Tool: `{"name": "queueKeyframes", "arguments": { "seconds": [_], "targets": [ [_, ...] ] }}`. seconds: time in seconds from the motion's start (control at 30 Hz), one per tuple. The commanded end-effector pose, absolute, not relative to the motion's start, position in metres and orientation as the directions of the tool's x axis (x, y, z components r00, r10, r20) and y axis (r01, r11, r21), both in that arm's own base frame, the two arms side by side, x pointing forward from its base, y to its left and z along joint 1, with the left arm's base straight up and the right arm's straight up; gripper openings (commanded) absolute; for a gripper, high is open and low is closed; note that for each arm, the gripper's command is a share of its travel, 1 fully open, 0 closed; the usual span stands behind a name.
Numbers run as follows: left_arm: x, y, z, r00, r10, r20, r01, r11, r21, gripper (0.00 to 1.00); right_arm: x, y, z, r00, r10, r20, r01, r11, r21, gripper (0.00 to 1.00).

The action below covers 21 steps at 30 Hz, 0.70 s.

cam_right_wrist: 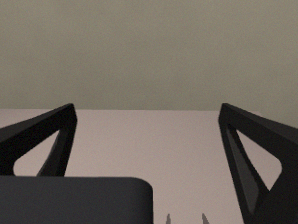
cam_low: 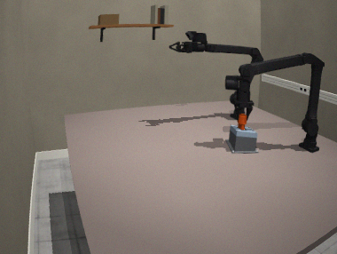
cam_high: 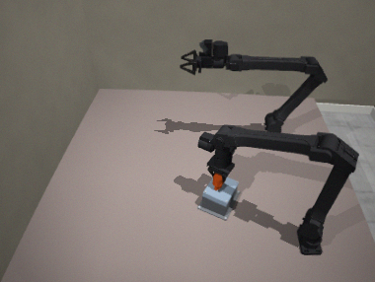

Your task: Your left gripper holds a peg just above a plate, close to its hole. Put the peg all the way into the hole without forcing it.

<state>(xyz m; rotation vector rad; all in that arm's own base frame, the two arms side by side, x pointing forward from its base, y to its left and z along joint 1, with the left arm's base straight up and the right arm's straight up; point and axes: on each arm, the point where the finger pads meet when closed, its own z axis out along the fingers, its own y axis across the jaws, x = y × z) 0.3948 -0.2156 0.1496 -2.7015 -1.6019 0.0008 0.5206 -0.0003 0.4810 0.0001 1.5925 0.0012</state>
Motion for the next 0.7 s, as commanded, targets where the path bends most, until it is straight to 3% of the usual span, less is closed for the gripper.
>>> {"name": "queueKeyframes", "arguments": {
  "seconds": [0.0, 0.53, 0.57, 0.67],
  "targets": [
    [0.399, -0.218, 0.158, 0.480, 0.877, -0.001, 0.877, -0.480, 0.025, 0.00, 0.519, 0.000, 0.492, 0.000, 0.000, -1.000, 0.000, 1.000, 0.000, 1.00],
    [0.399, -0.218, 0.158, 0.480, 0.877, -0.001, 0.877, -0.480, 0.025, 0.00, 0.519, 0.000, 0.492, 0.000, 0.000, -1.000, 0.000, 1.000, 0.000, 1.00],
    [0.399, -0.218, 0.158, 0.480, 0.877, -0.001, 0.877, -0.480, 0.025, 0.46, 0.519, 0.000, 0.492, 0.000, 0.000, -1.000, 0.000, 1.000, 0.000, 1.00],
    [0.400, -0.219, 0.159, 0.480, 0.877, -0.001, 0.877, -0.480, 0.026, 0.46, 0.507, 0.018, 0.475, -0.033, -0.001, -0.999, -0.036, 0.999, 0.000, 1.00]
  ]
}}
